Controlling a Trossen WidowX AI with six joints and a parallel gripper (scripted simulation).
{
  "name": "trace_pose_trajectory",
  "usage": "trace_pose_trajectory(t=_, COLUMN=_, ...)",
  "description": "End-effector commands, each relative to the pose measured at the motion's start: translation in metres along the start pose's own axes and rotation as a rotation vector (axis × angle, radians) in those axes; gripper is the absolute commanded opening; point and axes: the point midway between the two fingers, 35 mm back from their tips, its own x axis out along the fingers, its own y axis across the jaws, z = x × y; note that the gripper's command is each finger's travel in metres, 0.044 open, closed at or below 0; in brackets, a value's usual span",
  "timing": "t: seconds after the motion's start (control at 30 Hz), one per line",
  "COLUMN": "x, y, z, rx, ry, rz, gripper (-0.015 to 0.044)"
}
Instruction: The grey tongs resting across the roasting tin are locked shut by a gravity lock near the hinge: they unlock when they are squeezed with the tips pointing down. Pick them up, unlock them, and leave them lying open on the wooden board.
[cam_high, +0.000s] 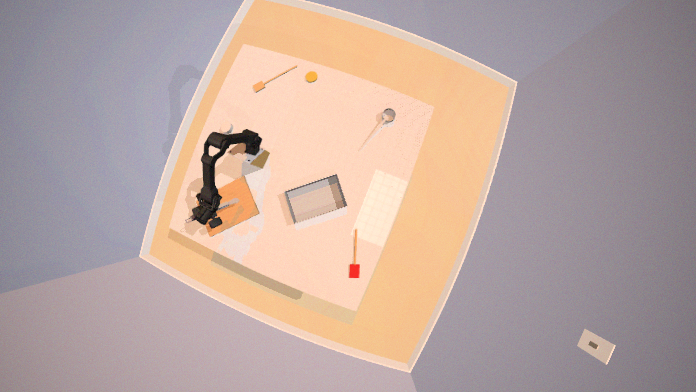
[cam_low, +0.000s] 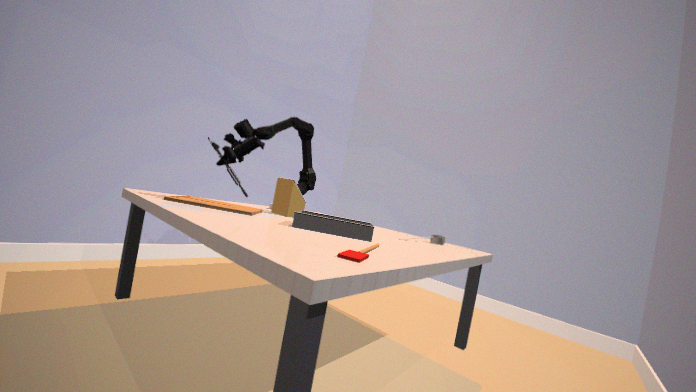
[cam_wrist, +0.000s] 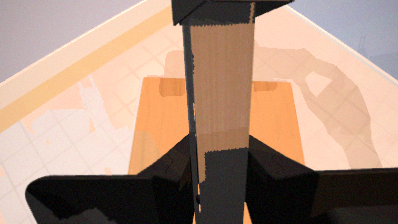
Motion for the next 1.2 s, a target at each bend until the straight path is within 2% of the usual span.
trace_pose_trajectory(t=0.0, x=0.004, y=0.001, z=0.002, rx=0.004, ry=0.058, rz=0.006, gripper=-0.0150)
trace_pose_trajectory(t=1.17, x=0.017, y=-0.010, z=-0.010, rx=0.033, ry=0.580, rz=0.026, gripper=-0.0150)
